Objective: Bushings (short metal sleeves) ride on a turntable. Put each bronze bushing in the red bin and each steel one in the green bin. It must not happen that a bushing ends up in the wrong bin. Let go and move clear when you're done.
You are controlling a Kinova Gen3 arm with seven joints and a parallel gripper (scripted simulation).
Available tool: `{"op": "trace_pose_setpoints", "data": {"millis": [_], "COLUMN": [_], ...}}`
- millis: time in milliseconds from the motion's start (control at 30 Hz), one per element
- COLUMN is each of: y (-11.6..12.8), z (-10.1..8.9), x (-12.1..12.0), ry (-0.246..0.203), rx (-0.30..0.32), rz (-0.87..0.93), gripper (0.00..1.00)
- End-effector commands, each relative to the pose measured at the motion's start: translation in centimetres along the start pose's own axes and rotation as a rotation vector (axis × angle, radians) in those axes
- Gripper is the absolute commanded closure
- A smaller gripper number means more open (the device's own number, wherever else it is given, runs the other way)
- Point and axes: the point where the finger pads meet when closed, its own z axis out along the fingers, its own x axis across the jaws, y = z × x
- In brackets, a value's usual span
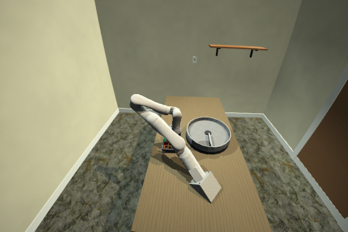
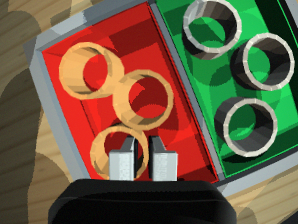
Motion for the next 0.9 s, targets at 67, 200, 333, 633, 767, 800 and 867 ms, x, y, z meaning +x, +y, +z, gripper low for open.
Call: {"op": "trace_pose_setpoints", "data": {"millis": [67, 200, 333, 633, 767, 800, 867], "y": [0.00, 0.00, 0.01, 0.01, 0.01, 0.01, 0.00], "z": [-0.01, -0.01, -0.01, -0.01, -0.01, -0.01, -0.01], "x": [0.02, 0.02, 0.02, 0.02, 0.02, 0.02, 0.02], "ry": [0.000, 0.000, 0.000, 0.000, 0.000, 0.000, 0.000], "rx": [0.000, 0.000, 0.000, 0.000, 0.000, 0.000, 0.000], "rz": [0.000, 0.000, 0.000, 0.000, 0.000, 0.000, 0.000], "gripper": [0.53, 0.53, 0.53, 0.53, 0.53, 0.53, 0.53]}}
